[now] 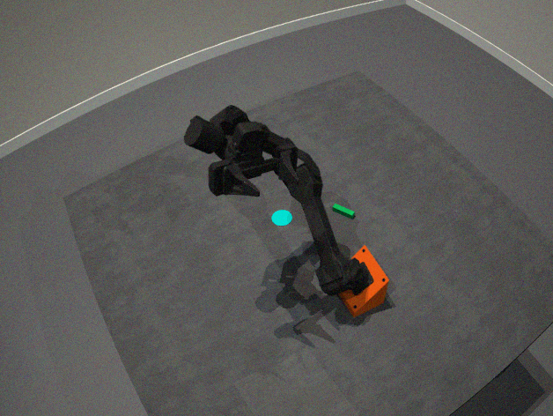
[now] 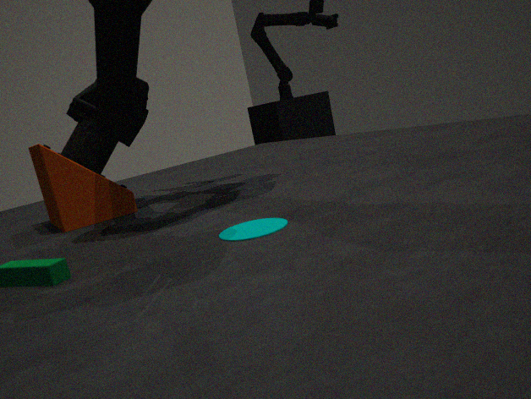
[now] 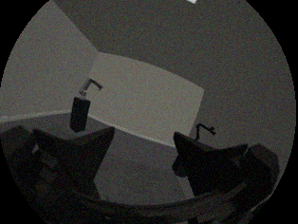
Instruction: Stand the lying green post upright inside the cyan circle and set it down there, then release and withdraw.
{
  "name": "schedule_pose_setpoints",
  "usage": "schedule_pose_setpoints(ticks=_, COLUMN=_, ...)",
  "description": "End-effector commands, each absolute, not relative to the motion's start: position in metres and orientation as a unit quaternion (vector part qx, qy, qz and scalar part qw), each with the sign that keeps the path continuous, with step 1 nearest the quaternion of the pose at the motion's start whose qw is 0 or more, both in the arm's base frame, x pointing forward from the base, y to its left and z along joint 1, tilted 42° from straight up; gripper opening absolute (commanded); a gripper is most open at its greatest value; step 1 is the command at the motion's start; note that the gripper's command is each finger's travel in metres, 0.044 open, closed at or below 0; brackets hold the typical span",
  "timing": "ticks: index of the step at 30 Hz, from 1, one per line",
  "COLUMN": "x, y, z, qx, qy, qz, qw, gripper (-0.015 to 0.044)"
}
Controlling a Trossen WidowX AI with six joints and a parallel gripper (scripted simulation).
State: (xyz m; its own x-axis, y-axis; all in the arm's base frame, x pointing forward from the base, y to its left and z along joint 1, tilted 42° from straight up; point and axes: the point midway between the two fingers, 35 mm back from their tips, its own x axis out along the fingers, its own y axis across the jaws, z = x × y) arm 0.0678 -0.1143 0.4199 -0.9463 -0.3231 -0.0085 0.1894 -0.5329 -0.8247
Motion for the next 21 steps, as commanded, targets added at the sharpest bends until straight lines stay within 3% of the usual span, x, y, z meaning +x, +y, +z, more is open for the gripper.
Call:
schedule_pose_setpoints(ticks=1, x=0.067, y=-0.114, z=0.420, qx=-0.071, qy=0.460, qz=-0.873, qw=0.146, gripper=0.0374)
schedule_pose_setpoints(ticks=7, x=0.017, y=-0.101, z=0.425, qx=0.011, qy=0.444, qz=-0.891, qw=0.098, gripper=0.0233)
schedule_pose_setpoints(ticks=21, x=-0.089, y=-0.019, z=0.427, qx=0.207, qy=0.365, qz=-0.906, qw=-0.058, gripper=0.0233)
